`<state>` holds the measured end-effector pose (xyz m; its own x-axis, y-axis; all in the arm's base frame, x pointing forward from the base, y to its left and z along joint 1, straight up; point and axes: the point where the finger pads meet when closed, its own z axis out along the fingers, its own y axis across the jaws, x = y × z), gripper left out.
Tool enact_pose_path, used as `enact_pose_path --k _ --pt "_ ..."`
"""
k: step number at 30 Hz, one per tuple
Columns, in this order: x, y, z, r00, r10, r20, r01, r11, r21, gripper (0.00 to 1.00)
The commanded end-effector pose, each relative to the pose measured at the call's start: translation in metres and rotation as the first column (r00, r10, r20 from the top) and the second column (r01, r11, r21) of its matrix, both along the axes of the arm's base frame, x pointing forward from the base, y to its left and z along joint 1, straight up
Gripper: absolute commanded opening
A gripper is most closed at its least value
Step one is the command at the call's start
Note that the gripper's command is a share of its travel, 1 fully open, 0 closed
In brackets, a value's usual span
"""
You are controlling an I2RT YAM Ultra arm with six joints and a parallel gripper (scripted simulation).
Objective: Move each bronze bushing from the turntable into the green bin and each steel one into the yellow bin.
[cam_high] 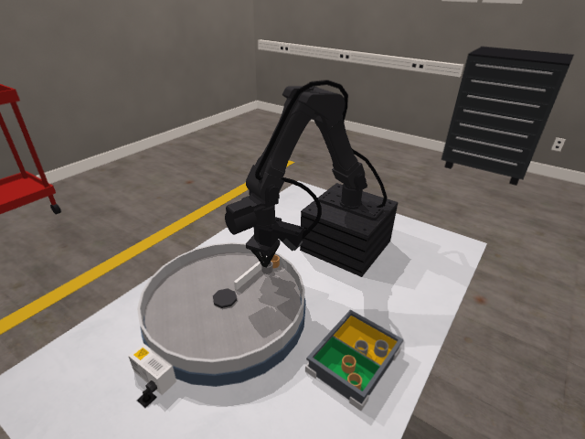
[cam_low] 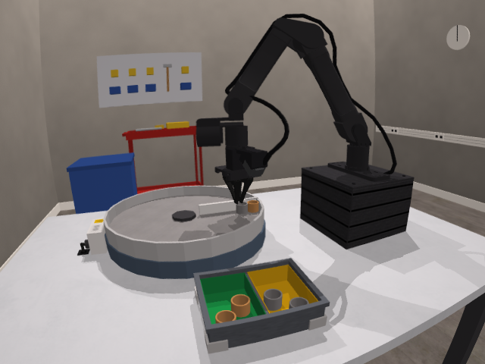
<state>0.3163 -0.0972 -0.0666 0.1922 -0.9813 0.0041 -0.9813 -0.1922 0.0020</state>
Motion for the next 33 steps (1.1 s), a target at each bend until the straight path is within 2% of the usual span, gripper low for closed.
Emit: enact_pose_path --k 1,33 --pt "0.0093 -0.0013 0.0053 1.000 -0.003 0.015 0.003 1.000 0.008 0.12" --pt "0.0080 -0.0010 0.0024 1.000 -0.003 0.007 0.003 1.000 0.011 0.12"
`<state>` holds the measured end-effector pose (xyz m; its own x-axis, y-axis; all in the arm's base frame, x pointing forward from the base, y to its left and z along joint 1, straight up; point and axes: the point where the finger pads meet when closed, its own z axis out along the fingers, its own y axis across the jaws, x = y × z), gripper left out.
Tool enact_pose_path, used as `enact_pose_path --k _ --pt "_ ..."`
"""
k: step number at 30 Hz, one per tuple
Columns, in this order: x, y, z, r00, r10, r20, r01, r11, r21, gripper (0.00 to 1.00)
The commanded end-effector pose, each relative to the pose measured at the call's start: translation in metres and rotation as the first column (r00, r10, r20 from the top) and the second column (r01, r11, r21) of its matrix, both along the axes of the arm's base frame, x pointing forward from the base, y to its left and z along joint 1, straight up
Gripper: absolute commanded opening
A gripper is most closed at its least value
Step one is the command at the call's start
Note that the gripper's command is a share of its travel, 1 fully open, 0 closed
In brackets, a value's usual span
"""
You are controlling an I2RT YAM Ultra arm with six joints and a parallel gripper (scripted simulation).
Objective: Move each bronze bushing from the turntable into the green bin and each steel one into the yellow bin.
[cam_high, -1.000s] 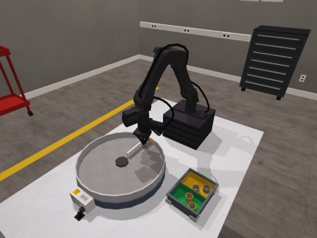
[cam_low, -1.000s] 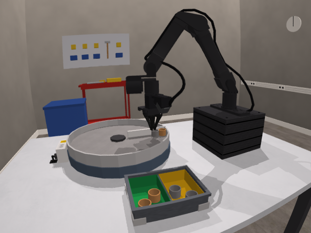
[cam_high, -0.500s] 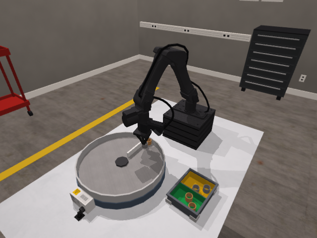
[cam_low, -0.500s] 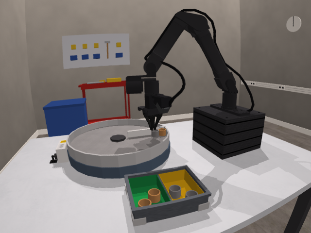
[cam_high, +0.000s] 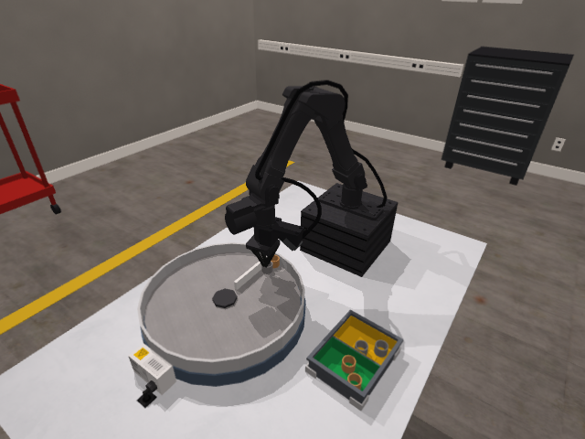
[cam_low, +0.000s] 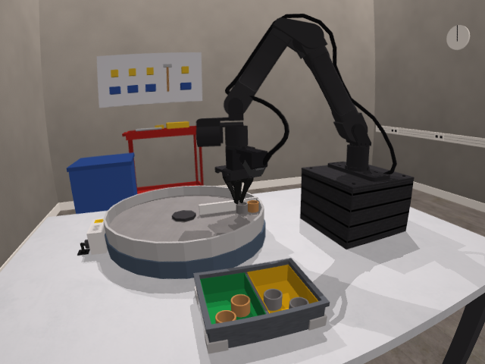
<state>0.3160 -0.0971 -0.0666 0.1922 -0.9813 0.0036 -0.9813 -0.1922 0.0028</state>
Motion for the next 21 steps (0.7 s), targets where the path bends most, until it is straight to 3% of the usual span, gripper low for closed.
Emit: enact_pose_path --k 1,10,21 --pt "0.0094 -0.0015 0.0015 1.000 -0.003 0.012 0.003 1.000 0.009 0.12" --pt "0.0134 -0.0034 -0.0079 1.000 -0.003 0.024 0.003 1.000 0.006 0.12" --pt "0.0140 -0.0036 -0.0010 1.000 -0.003 0.031 0.003 1.000 0.003 0.12"
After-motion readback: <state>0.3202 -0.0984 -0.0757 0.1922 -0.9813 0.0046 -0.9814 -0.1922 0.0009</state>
